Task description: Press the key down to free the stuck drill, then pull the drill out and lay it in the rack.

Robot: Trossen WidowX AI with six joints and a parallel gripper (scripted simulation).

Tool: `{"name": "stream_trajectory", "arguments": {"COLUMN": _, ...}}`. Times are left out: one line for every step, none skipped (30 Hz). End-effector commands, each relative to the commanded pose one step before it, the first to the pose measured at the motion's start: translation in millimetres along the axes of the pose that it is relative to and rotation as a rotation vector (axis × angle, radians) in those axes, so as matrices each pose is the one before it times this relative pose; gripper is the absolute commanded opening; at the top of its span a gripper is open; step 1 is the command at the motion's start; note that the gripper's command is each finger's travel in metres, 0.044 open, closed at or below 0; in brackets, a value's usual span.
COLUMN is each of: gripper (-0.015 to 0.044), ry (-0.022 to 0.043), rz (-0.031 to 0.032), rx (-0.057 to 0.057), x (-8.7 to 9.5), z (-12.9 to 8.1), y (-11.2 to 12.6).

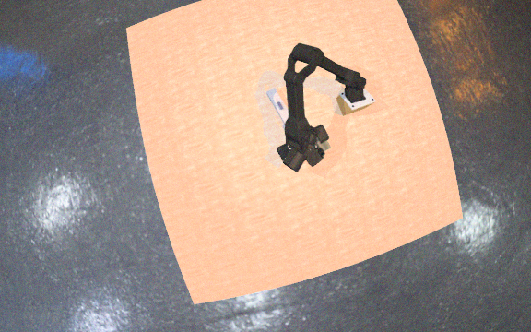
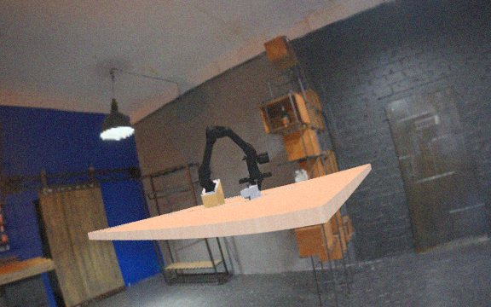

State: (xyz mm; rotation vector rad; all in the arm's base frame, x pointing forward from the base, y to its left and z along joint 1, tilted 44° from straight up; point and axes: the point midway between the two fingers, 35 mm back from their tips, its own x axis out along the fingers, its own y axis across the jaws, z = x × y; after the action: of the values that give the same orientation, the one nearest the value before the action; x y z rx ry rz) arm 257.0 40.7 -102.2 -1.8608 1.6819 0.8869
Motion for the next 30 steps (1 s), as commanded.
{"name": "stream_trajectory", "arguments": {"gripper": 0.0000, "ry": -0.00078, "rz": 0.00018, "rx": -0.0005, "x": -0.63, "z": 7.24, "y": -0.26}}
{"name": "stream_trajectory", "arguments": {"gripper": 0.0000, "ry": -0.00014, "rz": -0.00004, "rx": 0.0000, "x": -0.12, "z": 1.79, "y": -0.01}}
{"name": "stream_trajectory", "arguments": {"gripper": 0.0000, "ry": -0.00015, "rz": -0.00005, "rx": 0.0000, "x": -0.13, "z": 1.87, "y": -0.01}}
{"name": "stream_trajectory", "arguments": {"gripper": 0.0000, "ry": -0.00006, "rz": -0.00002, "rx": 0.0000, "x": -0.06, "z": 0.75, "y": 0.00}}
{"name": "stream_trajectory", "arguments": {"gripper": 0.0000, "ry": -0.00005, "rz": -0.00001, "rx": 0.0000, "x": -0.04, "z": 0.56, "y": 0.00}}
{"name": "stream_trajectory", "arguments": {"gripper": 0.0000, "ry": -0.00009, "rz": -0.00003, "rx": 0.0000, "x": -0.08, "z": 1.19, "y": 0.00}}
{"name": "stream_trajectory", "arguments": {"gripper": 0.0000, "ry": -0.00012, "rz": -0.00004, "rx": 0.0000, "x": -0.10, "z": 1.49, "y": 0.00}}
{"name": "stream_trajectory", "arguments": {"gripper": 0.0000, "ry": -0.00012, "rz": -0.00004, "rx": 0.0000, "x": -0.10, "z": 1.43, "y": -0.01}}
{"name": "stream_trajectory", "arguments": {"gripper": 0.0000, "ry": -0.00012, "rz": -0.00003, "rx": 0.0000, "x": -0.10, "z": 1.41, "y": -0.01}}
{"name": "stream_trajectory", "arguments": {"gripper": 0.0000, "ry": -0.00012, "rz": -0.00004, "rx": 0.0000, "x": -0.10, "z": 1.48, "y": -0.01}}
{"name": "stream_trajectory", "arguments": {"gripper": 0.0000, "ry": -0.00013, "rz": -0.00004, "rx": 0.0000, "x": -0.11, "z": 1.58, "y": 0.00}}
{"name": "stream_trajectory", "arguments": {"gripper": 0.0026, "ry": 0.00039, "rz": -0.00026, "rx": 0.0010, "x": 0.49, "z": -5.36, "y": 0.03}}
{"name": "stream_trajectory", "arguments": {"gripper": 0.0053, "ry": 0.00000, "rz": 0.00000, "rx": 0.0000, "x": 0.00, "z": 0.00, "y": 0.00}}
{"name": "stream_trajectory", "arguments": {"gripper": 0.0079, "ry": 0.00000, "rz": 0.00000, "rx": 0.0000, "x": 0.00, "z": 0.00, "y": 0.00}}
{"name": "stream_trajectory", "arguments": {"gripper": 0.0105, "ry": 0.00000, "rz": 0.00000, "rx": 0.0000, "x": 0.00, "z": 0.00, "y": 0.00}}
{"name": "stream_trajectory", "arguments": {"gripper": 0.0131, "ry": 0.00000, "rz": 0.00000, "rx": 0.0000, "x": 0.00, "z": 0.00, "y": 0.00}}
{"name": "stream_trajectory", "arguments": {"gripper": 0.0157, "ry": 0.00000, "rz": 0.00000, "rx": 0.0000, "x": 0.00, "z": 0.00, "y": 0.00}}
{"name": "stream_trajectory", "arguments": {"gripper": 0.0184, "ry": 0.00000, "rz": 0.00000, "rx": 0.0000, "x": 0.00, "z": 0.00, "y": 0.00}}
{"name": "stream_trajectory", "arguments": {"gripper": 0.0210, "ry": 0.00000, "rz": 0.00000, "rx": 0.0000, "x": 0.00, "z": 0.00, "y": 0.00}}
{"name": "stream_trajectory", "arguments": {"gripper": 0.0236, "ry": 0.00000, "rz": 0.00000, "rx": 0.0000, "x": 0.00, "z": 0.00, "y": 0.00}}
{"name": "stream_trajectory", "arguments": {"gripper": 0.0263, "ry": 0.00000, "rz": 0.00000, "rx": 0.0000, "x": 0.00, "z": 0.00, "y": 0.00}}
{"name": "stream_trajectory", "arguments": {"gripper": 0.0289, "ry": 0.00003, "rz": 0.00004, "rx": -0.0001, "x": 0.12, "z": -0.21, "y": 0.01}}
{"name": "stream_trajectory", "arguments": {"gripper": 0.0315, "ry": 0.00004, "rz": 0.00006, "rx": -0.0001, "x": 0.18, "z": -0.33, "y": 0.02}}
{"name": "stream_trajectory", "arguments": {"gripper": 0.0341, "ry": 0.00006, "rz": 0.00009, "rx": -0.0002, "x": 0.28, "z": -0.53, "y": 0.05}}
{"name": "stream_trajectory", "arguments": {"gripper": 0.0367, "ry": 0.00007, "rz": 0.00009, "rx": -0.0002, "x": 0.31, "z": -0.58, "y": 0.08}}
{"name": "stream_trajectory", "arguments": {"gripper": 0.0394, "ry": 0.00009, "rz": 0.00010, "rx": -0.0002, "x": 0.42, "z": -0.76, "y": 0.16}}
{"name": "stream_trajectory", "arguments": {"gripper": 0.0420, "ry": 0.00008, "rz": 0.00007, "rx": -0.0001, "x": 0.38, "z": -0.61, "y": 0.14}}
{"name": "stream_trajectory", "arguments": {"gripper": 0.0440, "ry": 0.00005, "rz": 0.00004, "rx": -0.0001, "x": 0.30, "z": -0.42, "y": 0.08}}
{"name": "stream_trajectory", "arguments": {"gripper": 0.0440, "ry": 0.00004, "rz": 0.00002, "rx": 0.0000, "x": 0.26, "z": -0.37, "y": 0.05}}
{"name": "stream_trajectory", "arguments": {"gripper": 0.0440, "ry": 0.00004, "rz": 0.00002, "rx": 0.0000, "x": 0.26, "z": -0.38, "y": 0.04}}
